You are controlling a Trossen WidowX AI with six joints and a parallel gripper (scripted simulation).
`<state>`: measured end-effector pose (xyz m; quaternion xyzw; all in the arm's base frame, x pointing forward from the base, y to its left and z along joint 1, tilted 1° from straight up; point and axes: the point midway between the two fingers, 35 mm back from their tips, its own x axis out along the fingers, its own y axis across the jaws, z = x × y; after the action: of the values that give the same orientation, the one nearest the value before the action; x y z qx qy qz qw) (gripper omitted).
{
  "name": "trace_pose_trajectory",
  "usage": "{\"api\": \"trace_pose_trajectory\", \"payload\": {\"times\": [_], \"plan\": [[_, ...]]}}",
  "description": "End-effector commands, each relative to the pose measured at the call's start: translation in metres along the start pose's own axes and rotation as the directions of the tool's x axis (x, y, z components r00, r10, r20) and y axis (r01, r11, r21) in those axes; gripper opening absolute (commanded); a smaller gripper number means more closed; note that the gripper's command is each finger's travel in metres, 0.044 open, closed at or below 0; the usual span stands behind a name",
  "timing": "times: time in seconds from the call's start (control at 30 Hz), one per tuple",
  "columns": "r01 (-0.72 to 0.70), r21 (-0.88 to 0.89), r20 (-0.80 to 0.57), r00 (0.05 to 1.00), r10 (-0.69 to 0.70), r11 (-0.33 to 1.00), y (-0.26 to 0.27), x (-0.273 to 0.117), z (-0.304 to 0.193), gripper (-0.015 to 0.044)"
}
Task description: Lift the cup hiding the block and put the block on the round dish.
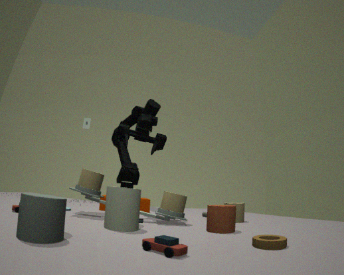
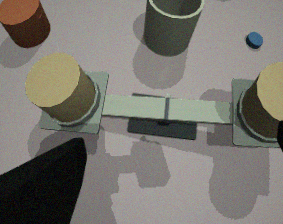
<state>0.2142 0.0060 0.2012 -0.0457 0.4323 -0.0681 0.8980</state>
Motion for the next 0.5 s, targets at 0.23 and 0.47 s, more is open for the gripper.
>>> {"api": "trace_pose_trajectory", "payload": {"times": [0.23, 0.47], "plan": [[-0.087, -0.307, -0.137, 0.99, 0.047, 0.948, 0.023, 0.018, 0.023, 0.044], [-0.182, -0.487, -0.235, 0.969, 0.072, 0.854, 0.039, 0.037, 0.036, 0.044]]}}
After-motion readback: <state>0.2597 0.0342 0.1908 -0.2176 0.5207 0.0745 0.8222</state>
